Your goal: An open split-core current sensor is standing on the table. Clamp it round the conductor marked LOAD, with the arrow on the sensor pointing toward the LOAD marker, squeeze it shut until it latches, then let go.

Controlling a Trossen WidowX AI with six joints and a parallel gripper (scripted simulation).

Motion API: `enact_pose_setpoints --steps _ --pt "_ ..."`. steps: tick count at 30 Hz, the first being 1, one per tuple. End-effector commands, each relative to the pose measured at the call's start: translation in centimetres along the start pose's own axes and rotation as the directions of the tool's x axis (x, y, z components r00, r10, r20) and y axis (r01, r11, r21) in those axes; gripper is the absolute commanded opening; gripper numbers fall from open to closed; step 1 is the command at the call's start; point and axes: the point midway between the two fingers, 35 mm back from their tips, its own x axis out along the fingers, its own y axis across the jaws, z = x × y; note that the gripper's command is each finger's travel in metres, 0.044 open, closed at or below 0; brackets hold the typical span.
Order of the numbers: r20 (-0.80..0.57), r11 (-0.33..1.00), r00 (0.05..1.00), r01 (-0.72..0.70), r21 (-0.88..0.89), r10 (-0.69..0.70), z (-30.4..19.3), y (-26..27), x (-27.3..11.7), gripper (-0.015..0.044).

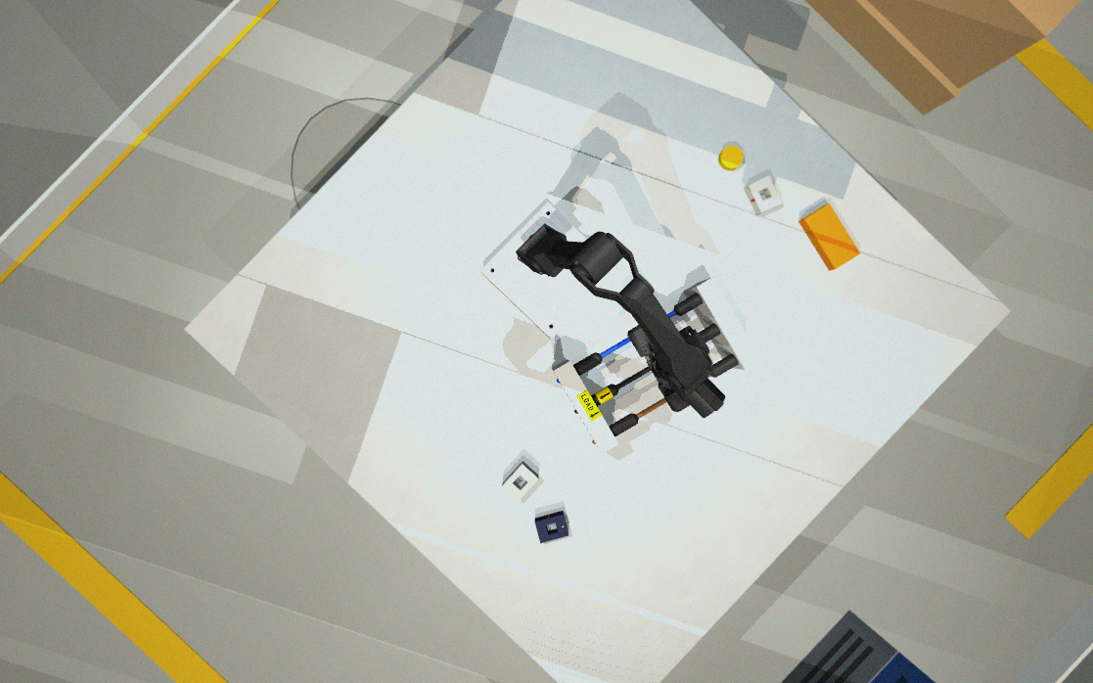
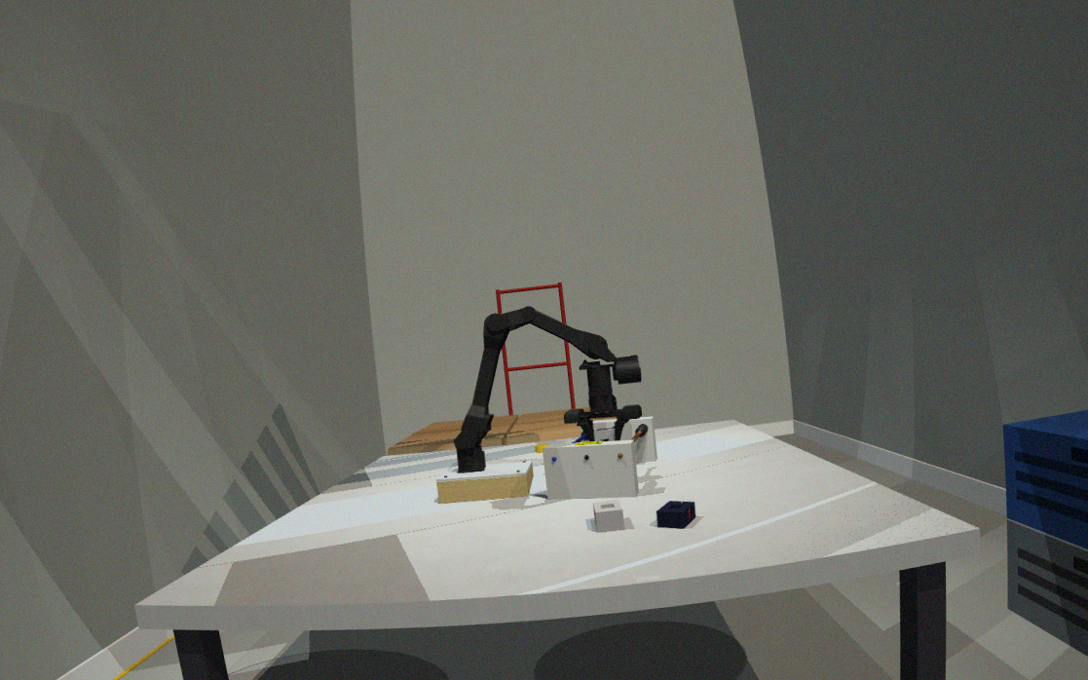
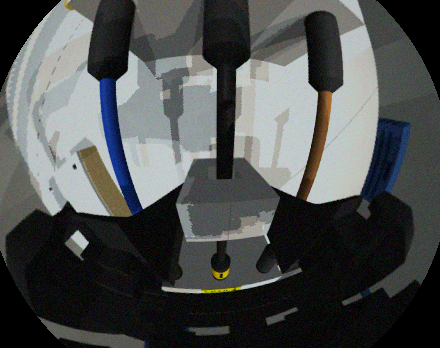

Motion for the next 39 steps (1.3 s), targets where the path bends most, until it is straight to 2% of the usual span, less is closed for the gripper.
enact_pose_setpoints --steps 1,9,16,25,33,39 --pt "0.0 1.0 1.0 0.0 0.0 0.0 0.0 0.0 0.0 0.0263" --pt "0.0 1.0 1.0 0.0 0.0 0.0 0.0 0.0 0.0 0.0263" --pt "0.0 1.0 1.0 0.0 0.0 0.0 0.0 0.0 0.0 0.044" --pt "0.0 1.0 1.0 0.001 0.0 -0.001 0.0 0.0 -0.2 0.044" --pt "-0.005 1.0 1.0 0.006 0.004 -0.006 0.1 0.0 -9.8 0.044" --pt "-0.005 1.0 1.0 0.006 0.004 -0.006 0.1 0.0 -10.0 0.044"
